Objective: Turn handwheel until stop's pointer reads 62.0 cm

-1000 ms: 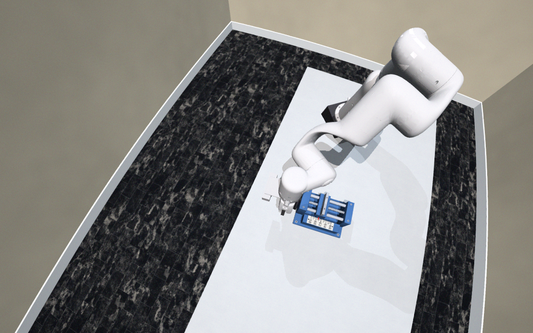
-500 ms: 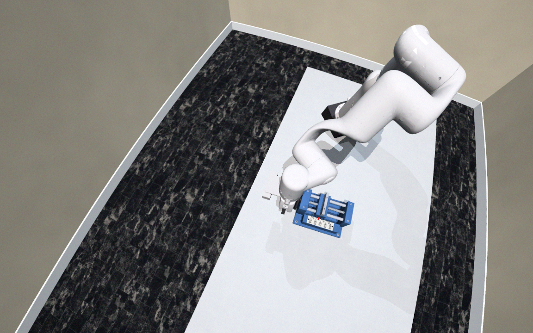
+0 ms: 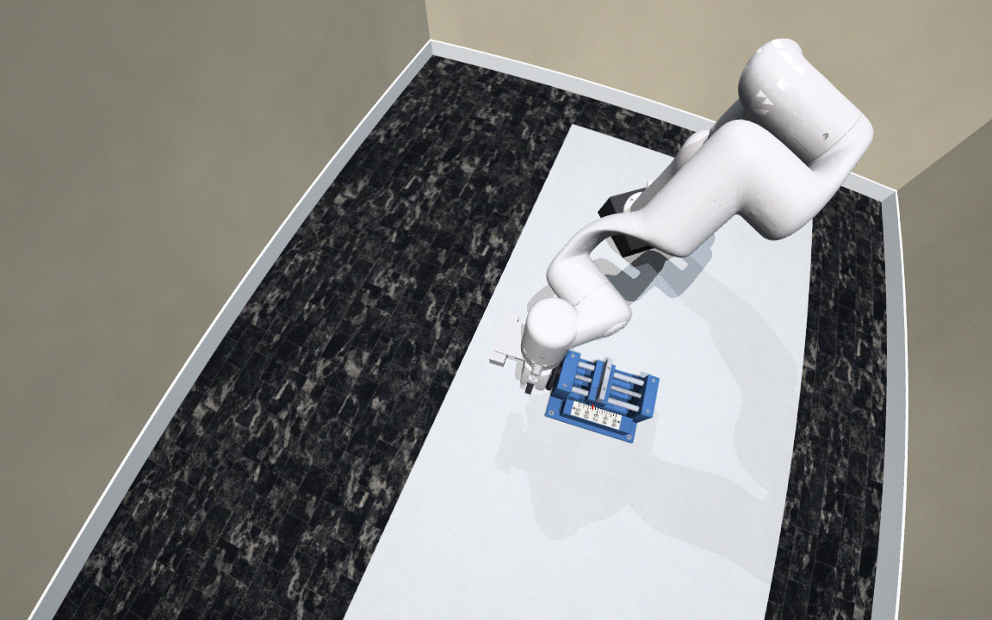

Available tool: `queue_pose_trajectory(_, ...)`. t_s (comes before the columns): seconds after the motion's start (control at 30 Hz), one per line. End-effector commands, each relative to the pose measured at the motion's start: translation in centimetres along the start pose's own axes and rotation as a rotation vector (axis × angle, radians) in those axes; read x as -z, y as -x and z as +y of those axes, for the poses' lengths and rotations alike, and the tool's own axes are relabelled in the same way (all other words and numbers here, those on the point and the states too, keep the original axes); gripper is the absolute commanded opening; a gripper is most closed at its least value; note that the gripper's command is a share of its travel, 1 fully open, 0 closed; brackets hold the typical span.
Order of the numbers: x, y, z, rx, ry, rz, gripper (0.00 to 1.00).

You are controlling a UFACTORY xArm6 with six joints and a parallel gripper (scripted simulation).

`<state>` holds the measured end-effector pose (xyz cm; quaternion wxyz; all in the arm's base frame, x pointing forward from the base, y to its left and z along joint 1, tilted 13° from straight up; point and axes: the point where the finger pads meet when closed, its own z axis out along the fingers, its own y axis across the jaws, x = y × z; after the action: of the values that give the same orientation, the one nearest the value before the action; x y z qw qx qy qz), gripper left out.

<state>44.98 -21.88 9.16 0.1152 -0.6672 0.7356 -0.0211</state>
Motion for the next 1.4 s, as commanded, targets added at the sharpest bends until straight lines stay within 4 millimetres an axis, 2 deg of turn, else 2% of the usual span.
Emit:
queue_pose_trajectory(0.0, 0.4, 0.0, 0.5, 0.0, 0.0, 0.001, 0.06)
queue_pose_trajectory(0.77, 0.8, 0.0, 3.0, 0.0, 0.0, 0.001, 0.06)
queue_pose_trajectory(1.37, -1.2, 0.0, 5.2, 0.0, 0.0, 0.001, 0.06)
